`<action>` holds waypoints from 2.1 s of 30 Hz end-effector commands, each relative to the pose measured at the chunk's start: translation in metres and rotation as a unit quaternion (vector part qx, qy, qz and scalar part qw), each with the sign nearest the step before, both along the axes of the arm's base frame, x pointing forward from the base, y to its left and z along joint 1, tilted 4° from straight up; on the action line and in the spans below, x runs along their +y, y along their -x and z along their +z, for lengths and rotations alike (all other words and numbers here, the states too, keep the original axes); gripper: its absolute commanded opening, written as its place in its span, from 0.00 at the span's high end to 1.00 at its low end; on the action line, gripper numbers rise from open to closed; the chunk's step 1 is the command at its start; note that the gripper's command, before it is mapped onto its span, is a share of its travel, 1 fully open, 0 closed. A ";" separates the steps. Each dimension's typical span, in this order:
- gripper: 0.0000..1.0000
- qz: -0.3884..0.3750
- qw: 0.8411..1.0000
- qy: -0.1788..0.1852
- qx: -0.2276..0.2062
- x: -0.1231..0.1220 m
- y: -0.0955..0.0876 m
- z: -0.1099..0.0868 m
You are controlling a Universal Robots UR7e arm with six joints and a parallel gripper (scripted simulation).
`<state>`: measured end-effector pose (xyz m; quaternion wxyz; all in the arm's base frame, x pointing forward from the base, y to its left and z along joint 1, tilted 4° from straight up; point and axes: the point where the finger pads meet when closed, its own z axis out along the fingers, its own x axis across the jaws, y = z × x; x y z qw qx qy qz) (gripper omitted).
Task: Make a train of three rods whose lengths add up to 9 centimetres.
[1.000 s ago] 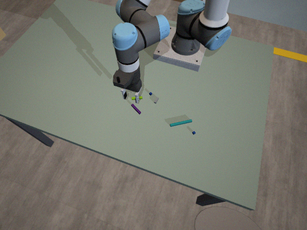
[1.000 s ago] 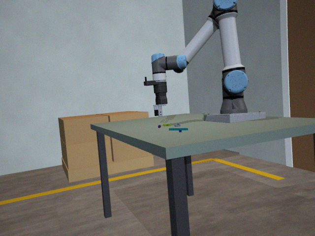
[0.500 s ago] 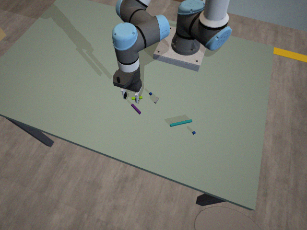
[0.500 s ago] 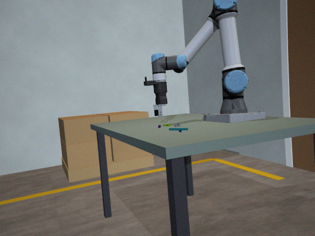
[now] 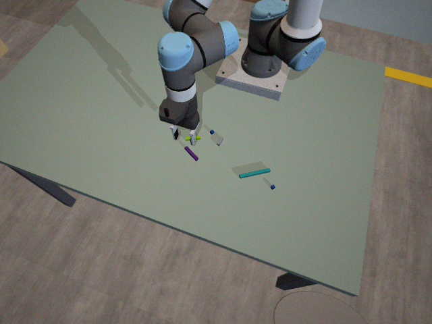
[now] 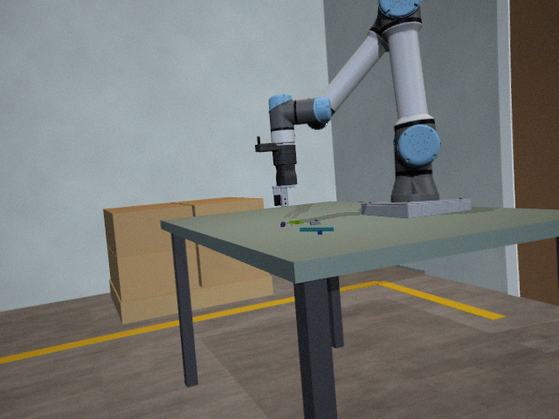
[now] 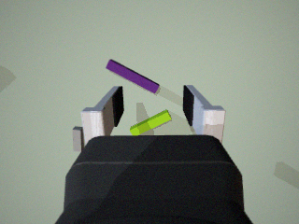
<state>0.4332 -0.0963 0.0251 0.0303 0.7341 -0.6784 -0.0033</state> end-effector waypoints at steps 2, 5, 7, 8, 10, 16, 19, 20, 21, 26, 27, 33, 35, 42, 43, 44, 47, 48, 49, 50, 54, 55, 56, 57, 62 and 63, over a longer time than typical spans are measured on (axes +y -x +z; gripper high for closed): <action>0.00 -0.003 1.000 0.001 -0.001 0.001 -0.002 0.001; 0.00 -0.010 1.000 0.001 -0.002 0.006 -0.004 0.001; 0.00 -0.017 1.000 0.002 -0.002 0.010 -0.006 0.001; 0.00 -0.021 1.000 0.002 -0.003 0.013 -0.007 0.000; 0.00 -0.031 1.000 0.002 -0.003 0.020 -0.009 0.000; 0.00 -0.059 0.998 0.003 -0.005 0.040 -0.013 -0.001; 0.00 -0.085 0.996 0.004 -0.006 0.059 -0.017 -0.001; 0.00 -0.095 0.995 0.004 -0.006 0.065 -0.018 -0.002; 0.00 -0.105 0.994 0.004 -0.007 0.073 -0.019 -0.002; 0.00 -0.160 0.987 0.006 -0.009 0.113 -0.021 -0.003; 0.00 -0.172 0.985 0.007 -0.009 0.121 -0.021 -0.004; 0.00 -0.218 0.976 0.008 -0.011 0.156 -0.018 -0.005; 0.00 -0.241 0.970 0.009 -0.012 0.173 -0.015 -0.006; 0.00 -0.311 0.950 0.013 -0.014 0.226 -0.002 -0.008; 0.00 -0.319 0.947 0.013 -0.014 0.232 0.000 -0.008; 0.00 -0.327 0.945 0.014 -0.015 0.238 0.002 -0.008; 0.00 -0.334 0.942 0.014 -0.015 0.243 0.004 -0.008; 0.00 -0.341 0.940 0.015 -0.015 0.248 0.006 -0.009; 0.00 -0.347 0.937 0.015 -0.015 0.253 0.008 -0.009; 0.00 -0.353 0.935 0.015 -0.015 0.258 0.010 -0.009; 0.00 -0.370 0.929 0.016 -0.016 0.270 0.016 -0.009; 0.00 -0.373 0.927 0.017 -0.016 0.273 0.017 -0.010; 0.00 -0.376 0.926 0.017 -0.016 0.275 0.018 -0.010; 0.00 -0.378 0.926 0.017 -0.016 0.276 0.018 -0.010; 0.00 -0.382 0.924 0.017 -0.016 0.279 0.020 -0.010; 0.00 -0.382 0.924 0.017 -0.016 0.279 0.020 -0.010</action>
